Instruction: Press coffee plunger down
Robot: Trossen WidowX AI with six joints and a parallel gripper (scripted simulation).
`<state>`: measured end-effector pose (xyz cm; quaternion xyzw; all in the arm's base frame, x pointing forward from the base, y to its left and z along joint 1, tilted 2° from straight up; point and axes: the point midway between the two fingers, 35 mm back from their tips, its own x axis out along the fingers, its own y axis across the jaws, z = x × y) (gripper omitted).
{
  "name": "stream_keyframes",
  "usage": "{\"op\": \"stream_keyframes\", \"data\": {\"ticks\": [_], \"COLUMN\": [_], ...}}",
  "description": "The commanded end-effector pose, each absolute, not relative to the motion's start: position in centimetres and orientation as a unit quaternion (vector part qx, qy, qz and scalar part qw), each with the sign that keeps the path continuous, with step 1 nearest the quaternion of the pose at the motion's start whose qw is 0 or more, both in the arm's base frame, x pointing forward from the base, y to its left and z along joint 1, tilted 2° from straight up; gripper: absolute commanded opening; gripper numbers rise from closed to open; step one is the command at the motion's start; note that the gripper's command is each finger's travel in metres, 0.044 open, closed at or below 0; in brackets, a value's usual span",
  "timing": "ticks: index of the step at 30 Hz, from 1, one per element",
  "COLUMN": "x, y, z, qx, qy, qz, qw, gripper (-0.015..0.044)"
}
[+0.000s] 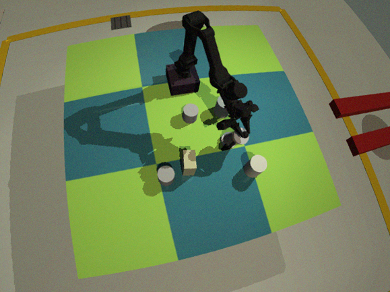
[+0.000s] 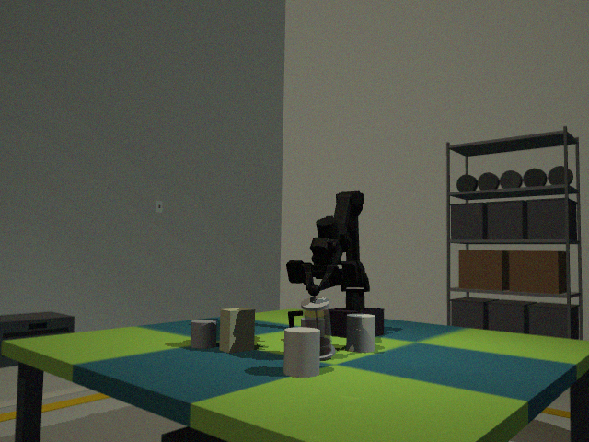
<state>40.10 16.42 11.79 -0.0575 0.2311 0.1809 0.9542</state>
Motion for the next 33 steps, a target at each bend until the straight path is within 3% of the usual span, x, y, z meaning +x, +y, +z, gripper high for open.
{"op": "stream_keyframes", "data": {"ticks": [1, 33], "x": [40.13, 40.72], "y": [16.41, 16.62], "z": [10.92, 10.92], "qx": [-0.063, -0.063], "qy": [0.242, 0.242], "qz": [0.181, 0.181], "qw": [0.951, 0.951], "gripper": [0.0123, 0.0123]}}
